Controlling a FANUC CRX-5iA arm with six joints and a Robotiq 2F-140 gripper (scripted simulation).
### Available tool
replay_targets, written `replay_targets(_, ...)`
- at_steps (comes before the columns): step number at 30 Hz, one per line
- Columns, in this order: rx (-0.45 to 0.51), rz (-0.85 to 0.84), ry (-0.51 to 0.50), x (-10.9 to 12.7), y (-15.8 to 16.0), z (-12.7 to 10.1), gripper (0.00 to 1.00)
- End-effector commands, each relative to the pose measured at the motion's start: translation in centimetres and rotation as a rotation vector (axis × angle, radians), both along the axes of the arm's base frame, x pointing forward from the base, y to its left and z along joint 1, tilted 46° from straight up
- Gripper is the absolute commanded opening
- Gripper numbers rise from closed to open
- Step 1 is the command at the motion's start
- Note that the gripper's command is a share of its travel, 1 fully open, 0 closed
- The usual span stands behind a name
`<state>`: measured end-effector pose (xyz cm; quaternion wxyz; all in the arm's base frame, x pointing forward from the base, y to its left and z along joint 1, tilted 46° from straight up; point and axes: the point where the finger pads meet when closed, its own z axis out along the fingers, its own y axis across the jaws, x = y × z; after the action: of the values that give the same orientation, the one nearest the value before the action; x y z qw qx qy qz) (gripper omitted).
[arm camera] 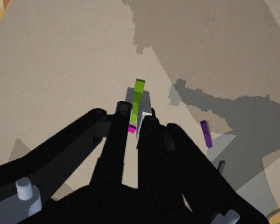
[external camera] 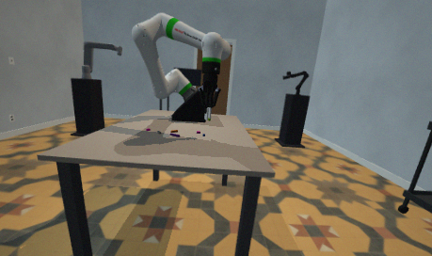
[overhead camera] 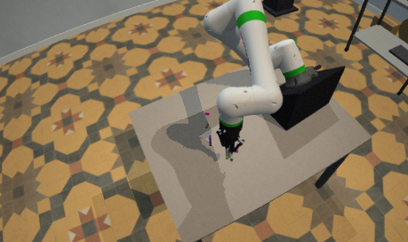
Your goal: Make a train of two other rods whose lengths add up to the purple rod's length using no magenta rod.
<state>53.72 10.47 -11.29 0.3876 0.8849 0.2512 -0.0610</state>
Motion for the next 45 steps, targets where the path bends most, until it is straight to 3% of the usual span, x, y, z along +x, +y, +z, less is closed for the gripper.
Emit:
replay_targets(1, 0.0, 0.0, 0.0, 0.0, 0.0, 0.0, 0.03)
replay_targets(10, 0.0, 0.0, -0.001, 0.1, -0.6, -0.6, 0.03)
replay_targets(31, 0.0, 0.0, -0.001, 0.8, -5.7, -5.6, 0.03)
replay_targets(45, 0.0, 0.0, -0.001, 0.9, -6.2, -6.1, 0.03)
